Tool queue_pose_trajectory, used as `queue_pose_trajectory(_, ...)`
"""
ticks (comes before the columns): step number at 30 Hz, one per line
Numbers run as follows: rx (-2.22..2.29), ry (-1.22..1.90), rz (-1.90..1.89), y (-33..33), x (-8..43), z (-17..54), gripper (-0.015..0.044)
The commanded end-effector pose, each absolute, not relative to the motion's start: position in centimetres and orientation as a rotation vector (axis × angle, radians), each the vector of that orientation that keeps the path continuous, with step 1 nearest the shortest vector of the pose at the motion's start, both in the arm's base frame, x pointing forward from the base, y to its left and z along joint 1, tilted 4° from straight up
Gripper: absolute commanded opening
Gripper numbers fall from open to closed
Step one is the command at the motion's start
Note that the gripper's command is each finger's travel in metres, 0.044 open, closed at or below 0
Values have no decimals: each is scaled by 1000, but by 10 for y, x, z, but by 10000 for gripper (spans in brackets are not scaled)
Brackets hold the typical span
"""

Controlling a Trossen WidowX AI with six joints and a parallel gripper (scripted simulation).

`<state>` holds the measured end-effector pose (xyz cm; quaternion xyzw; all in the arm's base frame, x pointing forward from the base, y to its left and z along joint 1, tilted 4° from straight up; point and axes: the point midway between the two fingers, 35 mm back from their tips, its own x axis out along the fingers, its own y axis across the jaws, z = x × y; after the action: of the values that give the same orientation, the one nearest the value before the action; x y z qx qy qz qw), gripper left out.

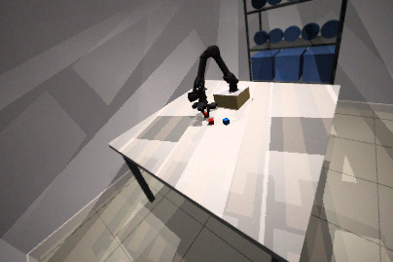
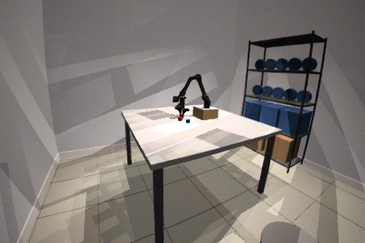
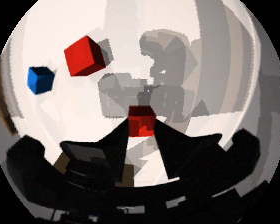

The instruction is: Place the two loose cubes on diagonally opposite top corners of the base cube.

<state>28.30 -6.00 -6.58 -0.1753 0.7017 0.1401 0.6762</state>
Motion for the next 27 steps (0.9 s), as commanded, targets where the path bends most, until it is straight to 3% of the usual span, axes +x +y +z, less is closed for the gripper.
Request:
queue_pose_trajectory(1,-396,1577,323,-59,284,-60,105)
queue_pose_trajectory(27,-396,1576,323,-56,289,22,105)
